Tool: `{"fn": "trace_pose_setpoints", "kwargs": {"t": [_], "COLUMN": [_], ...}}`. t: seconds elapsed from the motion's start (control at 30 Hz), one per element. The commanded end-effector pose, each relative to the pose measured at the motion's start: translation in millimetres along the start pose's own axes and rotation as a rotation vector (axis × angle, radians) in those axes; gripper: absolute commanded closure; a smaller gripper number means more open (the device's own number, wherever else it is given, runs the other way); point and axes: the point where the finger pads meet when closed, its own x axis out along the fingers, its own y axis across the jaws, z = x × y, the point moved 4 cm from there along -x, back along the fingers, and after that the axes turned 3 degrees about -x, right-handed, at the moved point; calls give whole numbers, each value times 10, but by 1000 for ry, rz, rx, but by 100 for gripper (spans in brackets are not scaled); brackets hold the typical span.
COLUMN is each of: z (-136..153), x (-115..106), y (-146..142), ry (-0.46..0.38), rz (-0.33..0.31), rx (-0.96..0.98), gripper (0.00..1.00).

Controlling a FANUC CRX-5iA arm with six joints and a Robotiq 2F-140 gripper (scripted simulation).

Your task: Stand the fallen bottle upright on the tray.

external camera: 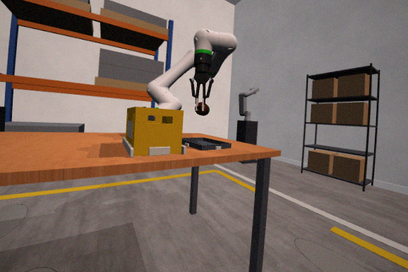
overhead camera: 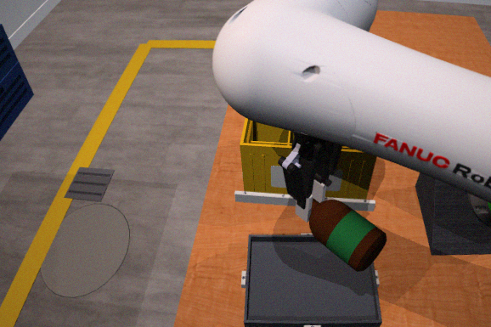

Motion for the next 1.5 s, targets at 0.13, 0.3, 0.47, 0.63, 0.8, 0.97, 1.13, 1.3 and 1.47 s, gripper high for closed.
{"fn": "trace_pose_setpoints", "kwargs": {"t": [0.13, 0.3, 0.47, 0.63, 0.8, 0.97, 1.13, 1.3, 1.47], "z": [-1, -1, -1, -1, -1, -1, -1, -1, -1], "x": [-2, -2, -2, -2, -2, -2, -2, -2, -2], "y": [0, 0, 0, 0, 0, 0, 0, 0, 0], "ry": [0, 0, 0, 0, 0, 0, 0, 0, 0], "rz": [0, 0, 0, 0, 0, 0, 0, 0, 0], "rx": [0, 0, 0, 0, 0, 2, 32, 99, 163], "gripper": [100, 100, 100, 100, 100, 100, 100, 100, 100]}}
